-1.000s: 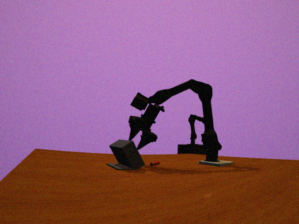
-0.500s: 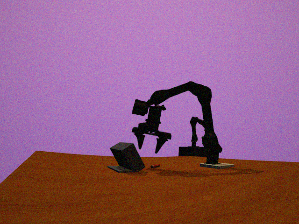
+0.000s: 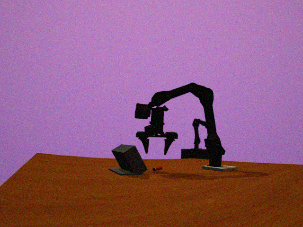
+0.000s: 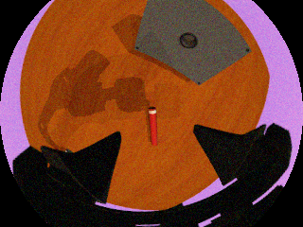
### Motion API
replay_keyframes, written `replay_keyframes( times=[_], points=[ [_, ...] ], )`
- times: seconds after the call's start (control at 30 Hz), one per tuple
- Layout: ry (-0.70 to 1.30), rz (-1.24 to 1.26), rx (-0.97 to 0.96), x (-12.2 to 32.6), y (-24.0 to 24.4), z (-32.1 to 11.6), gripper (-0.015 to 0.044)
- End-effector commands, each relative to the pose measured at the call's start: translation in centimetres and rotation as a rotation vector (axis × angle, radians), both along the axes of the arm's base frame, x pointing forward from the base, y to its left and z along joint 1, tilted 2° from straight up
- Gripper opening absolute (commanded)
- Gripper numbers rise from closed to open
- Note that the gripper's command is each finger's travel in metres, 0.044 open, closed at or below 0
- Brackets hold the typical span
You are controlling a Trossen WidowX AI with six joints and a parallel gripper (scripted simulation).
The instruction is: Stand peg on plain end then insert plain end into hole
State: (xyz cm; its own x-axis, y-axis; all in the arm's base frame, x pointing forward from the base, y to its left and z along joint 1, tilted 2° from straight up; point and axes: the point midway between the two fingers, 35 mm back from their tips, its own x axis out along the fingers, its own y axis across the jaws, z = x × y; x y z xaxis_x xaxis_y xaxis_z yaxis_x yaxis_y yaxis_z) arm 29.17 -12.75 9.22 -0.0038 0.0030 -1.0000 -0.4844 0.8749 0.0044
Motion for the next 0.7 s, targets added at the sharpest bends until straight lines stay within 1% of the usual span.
replay_keyframes(
  times=[0.0,0.67],
  points=[
    [0.001,0.006,0.007,0.0,0.1,-0.6,0.044],
    [0.001,0.006,0.007,0.1,0.0,-3.9,0.044]
  ],
)
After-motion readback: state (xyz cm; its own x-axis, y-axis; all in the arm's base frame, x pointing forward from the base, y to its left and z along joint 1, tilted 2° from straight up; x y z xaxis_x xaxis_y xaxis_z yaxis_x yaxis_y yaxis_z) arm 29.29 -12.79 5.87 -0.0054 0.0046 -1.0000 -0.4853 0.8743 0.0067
